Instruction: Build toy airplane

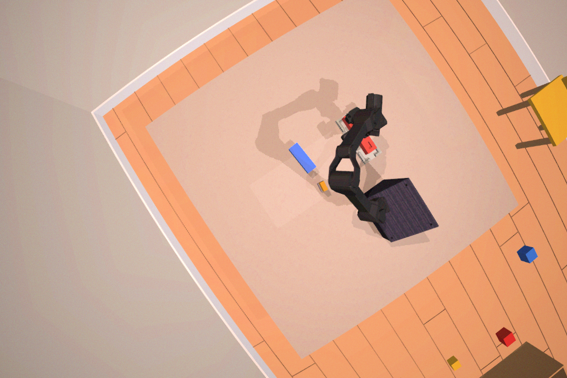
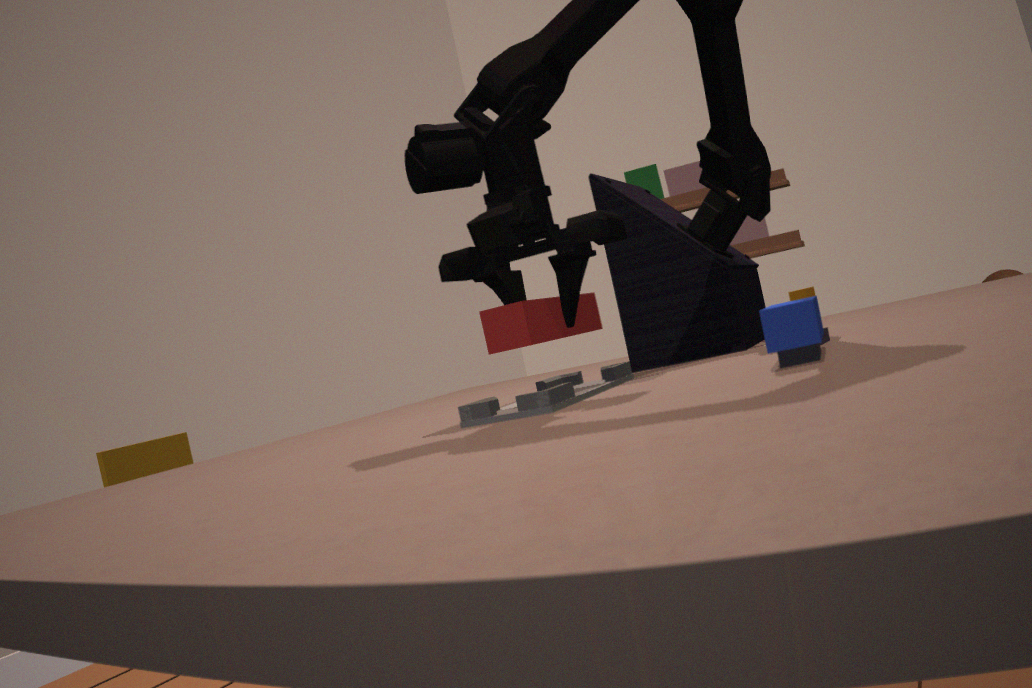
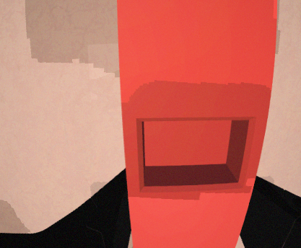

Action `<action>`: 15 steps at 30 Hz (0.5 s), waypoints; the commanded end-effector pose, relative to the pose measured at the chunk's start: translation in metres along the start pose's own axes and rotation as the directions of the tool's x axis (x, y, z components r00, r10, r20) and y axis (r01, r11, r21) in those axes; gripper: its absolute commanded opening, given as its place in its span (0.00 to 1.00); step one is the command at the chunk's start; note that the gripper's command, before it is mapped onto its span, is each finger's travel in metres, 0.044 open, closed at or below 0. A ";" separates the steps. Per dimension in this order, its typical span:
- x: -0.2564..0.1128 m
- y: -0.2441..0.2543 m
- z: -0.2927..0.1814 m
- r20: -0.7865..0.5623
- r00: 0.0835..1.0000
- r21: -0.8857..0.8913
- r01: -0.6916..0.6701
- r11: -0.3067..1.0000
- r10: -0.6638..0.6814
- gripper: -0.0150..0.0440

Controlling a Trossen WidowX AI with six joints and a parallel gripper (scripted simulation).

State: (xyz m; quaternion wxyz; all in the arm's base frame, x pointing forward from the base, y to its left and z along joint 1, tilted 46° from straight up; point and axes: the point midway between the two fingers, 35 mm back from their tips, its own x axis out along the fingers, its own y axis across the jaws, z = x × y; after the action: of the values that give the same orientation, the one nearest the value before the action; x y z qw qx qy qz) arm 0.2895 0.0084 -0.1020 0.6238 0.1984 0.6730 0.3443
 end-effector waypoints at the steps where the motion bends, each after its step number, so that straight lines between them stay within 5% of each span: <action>1: 0.000 -0.001 0.000 -0.002 1.000 -0.005 0.006 1.000 -0.006 0.58; 15: 0.014 -0.002 0.000 -0.002 1.000 -0.005 0.006 1.000 -0.006 0.58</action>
State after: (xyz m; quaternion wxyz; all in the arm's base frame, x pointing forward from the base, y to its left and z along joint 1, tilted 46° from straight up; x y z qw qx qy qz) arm 0.2894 0.0131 -0.1093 0.6259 0.1927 0.6726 0.3446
